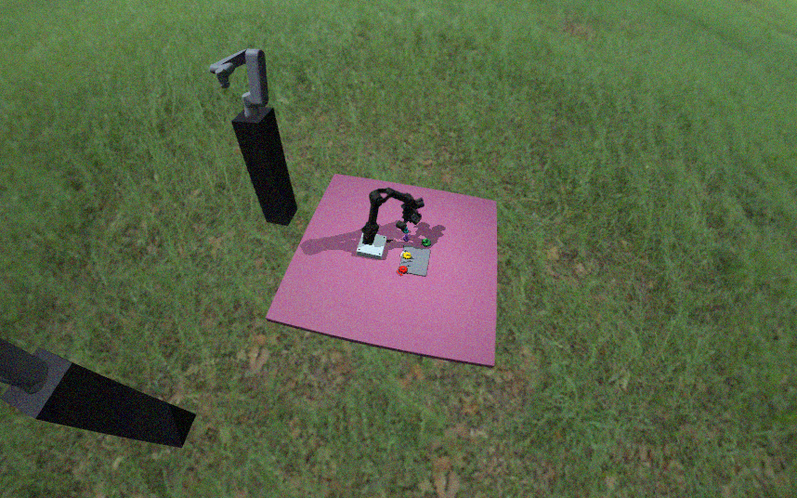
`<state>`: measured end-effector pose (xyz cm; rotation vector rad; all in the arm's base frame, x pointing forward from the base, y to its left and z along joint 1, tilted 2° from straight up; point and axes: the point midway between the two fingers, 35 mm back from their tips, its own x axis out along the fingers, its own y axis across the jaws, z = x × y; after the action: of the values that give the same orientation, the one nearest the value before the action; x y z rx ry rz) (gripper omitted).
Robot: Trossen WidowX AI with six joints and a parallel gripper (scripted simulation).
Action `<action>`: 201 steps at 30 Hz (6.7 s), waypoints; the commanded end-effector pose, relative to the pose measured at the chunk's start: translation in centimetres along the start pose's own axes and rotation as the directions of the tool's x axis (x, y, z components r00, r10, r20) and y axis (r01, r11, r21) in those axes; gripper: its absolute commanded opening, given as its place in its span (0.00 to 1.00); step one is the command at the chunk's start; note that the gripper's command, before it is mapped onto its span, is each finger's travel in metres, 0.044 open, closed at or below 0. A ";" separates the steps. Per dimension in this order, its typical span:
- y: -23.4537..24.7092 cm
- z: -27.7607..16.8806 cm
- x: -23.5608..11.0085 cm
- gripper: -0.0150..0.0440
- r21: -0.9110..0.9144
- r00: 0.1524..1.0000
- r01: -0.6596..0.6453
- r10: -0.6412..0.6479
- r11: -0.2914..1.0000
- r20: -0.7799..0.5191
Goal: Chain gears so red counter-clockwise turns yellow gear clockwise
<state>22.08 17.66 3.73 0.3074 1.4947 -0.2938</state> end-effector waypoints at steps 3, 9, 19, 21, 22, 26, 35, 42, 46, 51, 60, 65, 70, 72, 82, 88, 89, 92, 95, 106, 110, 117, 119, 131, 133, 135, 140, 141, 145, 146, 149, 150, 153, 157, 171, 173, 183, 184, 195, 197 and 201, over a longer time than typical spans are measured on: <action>-0.4 -0.1 1.5 1.00 0.003 1.000 0.018 -0.018 1.000 -0.004; -0.4 -0.1 1.6 1.00 0.003 1.000 0.018 -0.018 1.000 -0.004; -0.4 -0.1 1.6 1.00 0.003 1.000 0.018 -0.018 1.000 -0.004; -0.4 -0.1 1.6 0.96 0.003 1.000 0.018 -0.018 1.000 -0.004; -0.4 -0.1 1.6 0.91 0.003 1.000 0.018 -0.018 1.000 -0.004; -0.4 -0.1 1.6 0.73 0.003 1.000 0.018 -0.018 1.000 -0.004; -0.4 -0.1 1.6 0.33 0.003 1.000 0.018 -0.018 1.000 -0.004; -0.4 -0.1 1.6 0.25 0.003 1.000 0.018 -0.018 1.000 -0.004; -0.3 -0.1 1.3 0.25 0.003 1.000 0.017 -0.017 1.000 -0.004; -0.1 0.2 0.1 0.25 0.003 1.000 0.017 -0.017 1.000 -0.004; 0.2 0.5 -2.0 0.25 0.003 1.000 0.017 -0.017 1.000 -0.004; 0.3 0.6 -3.2 0.25 0.003 1.000 0.017 -0.017 1.000 -0.004; 0.3 0.8 -4.4 0.25 0.002 1.000 0.017 -0.017 1.000 -0.002; 0.3 0.8 -4.9 0.25 0.002 1.000 0.017 -0.017 1.000 -0.001; 0.1 0.9 -7.3 0.25 -0.002 1.000 0.019 -0.019 1.000 0.003; -0.1 0.9 -8.7 0.25 -0.001 1.000 0.019 -0.019 1.000 0.002; -0.1 0.9 -9.0 0.25 -0.001 1.000 0.019 -0.019 1.000 0.002; -0.2 0.9 -9.7 0.25 0.000 1.000 0.018 -0.018 1.000 0.001; -0.3 0.9 -10.4 0.25 0.001 1.000 0.018 -0.018 1.000 0.000; -0.9 0.8 -12.8 0.25 0.003 1.000 0.018 -0.018 1.000 -0.004; -1.0 0.9 -12.8 0.25 0.003 1.000 0.018 -0.018 1.000 -0.004; -1.5 2.2 -12.4 0.25 0.003 1.000 0.018 -0.018 1.000 -0.003; -1.7 2.5 -12.3 0.25 0.003 1.000 0.018 -0.018 1.000 -0.003; -2.9 4.7 -11.6 0.25 0.003 1.000 0.014 -0.014 1.000 0.001; -3.1 5.0 -11.5 0.25 0.003 1.000 0.013 -0.013 1.000 0.002; -3.3 5.3 -11.4 0.25 0.003 1.000 0.013 -0.014 1.000 0.002; -4.0 6.2 -11.1 0.25 0.003 1.000 0.014 -0.014 1.000 0.002; -4.1 6.3 -11.0 0.25 0.003 1.000 0.014 -0.014 1.000 0.002; -4.6 7.0 -10.8 0.25 0.003 1.000 0.015 -0.015 1.000 0.003; -4.7 7.2 -10.7 0.25 0.003 1.000 0.015 -0.015 1.000 0.003; -5.2 7.6 -10.6 0.25 0.003 1.000 0.016 -0.016 1.000 0.003; -5.3 7.8 -10.5 0.25 0.003 1.000 0.016 -0.016 1.000 0.003; -5.7 8.3 -10.3 0.25 0.003 1.000 0.016 -0.016 1.000 0.003; -6.3 8.9 -10.1 0.25 0.003 1.000 0.017 -0.017 1.000 0.004; -8.5 10.9 -9.2 0.25 0.003 1.000 0.019 -0.019 1.000 0.005; -8.9 11.1 -9.1 0.25 0.003 1.000 0.020 -0.020 1.000 0.005; -10.7 12.4 -8.6 0.25 0.004 1.000 0.023 -0.023 1.000 0.008; -10.9 12.5 -8.5 0.25 0.004 1.000 0.024 -0.024 1.000 0.008; -13.0 13.7 -7.9 0.25 0.006 1.000 0.028 -0.028 1.000 0.011; -13.3 13.9 -7.8 0.25 0.005 1.000 0.028 -0.028 1.000 0.011; -14.1 14.3 -7.6 0.25 0.005 1.000 0.029 -0.029 1.000 0.011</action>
<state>29.66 0.05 12.33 0.2899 1.4769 -0.3235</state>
